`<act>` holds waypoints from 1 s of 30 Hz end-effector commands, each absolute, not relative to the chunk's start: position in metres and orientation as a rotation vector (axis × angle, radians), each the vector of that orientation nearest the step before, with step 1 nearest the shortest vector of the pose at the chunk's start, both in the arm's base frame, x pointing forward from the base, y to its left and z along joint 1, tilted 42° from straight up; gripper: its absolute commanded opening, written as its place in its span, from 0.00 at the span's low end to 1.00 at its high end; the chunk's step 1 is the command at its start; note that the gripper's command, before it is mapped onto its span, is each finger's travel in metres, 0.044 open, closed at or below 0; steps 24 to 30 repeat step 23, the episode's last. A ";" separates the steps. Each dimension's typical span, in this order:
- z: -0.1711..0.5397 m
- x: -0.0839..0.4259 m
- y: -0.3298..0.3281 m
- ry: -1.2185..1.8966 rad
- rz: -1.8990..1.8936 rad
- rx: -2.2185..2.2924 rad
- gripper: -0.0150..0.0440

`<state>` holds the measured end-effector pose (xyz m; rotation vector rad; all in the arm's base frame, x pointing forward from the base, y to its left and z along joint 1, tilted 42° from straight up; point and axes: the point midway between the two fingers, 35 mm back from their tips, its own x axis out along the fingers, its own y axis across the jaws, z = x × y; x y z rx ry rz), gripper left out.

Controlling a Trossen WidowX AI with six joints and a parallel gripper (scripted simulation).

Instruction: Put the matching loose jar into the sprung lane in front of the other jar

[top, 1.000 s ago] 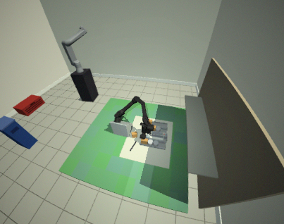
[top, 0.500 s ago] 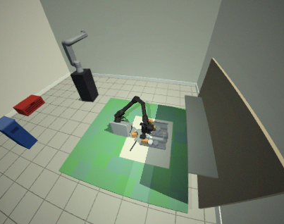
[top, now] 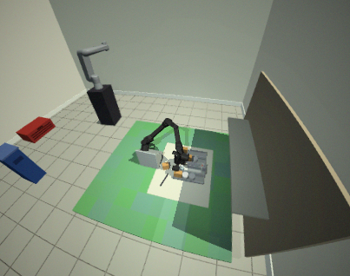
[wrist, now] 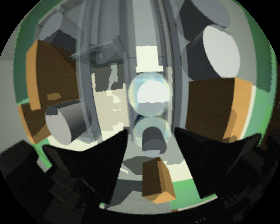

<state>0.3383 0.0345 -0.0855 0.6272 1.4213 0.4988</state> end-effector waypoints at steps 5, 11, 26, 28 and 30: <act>-0.072 0.338 0.023 1.413 0.499 0.624 0.76; -0.073 0.333 0.023 1.413 0.499 0.624 0.76; -0.076 0.295 0.026 1.416 0.498 0.625 0.76; -0.076 0.295 0.026 1.416 0.498 0.625 0.76; -0.076 0.295 0.026 1.416 0.498 0.625 0.76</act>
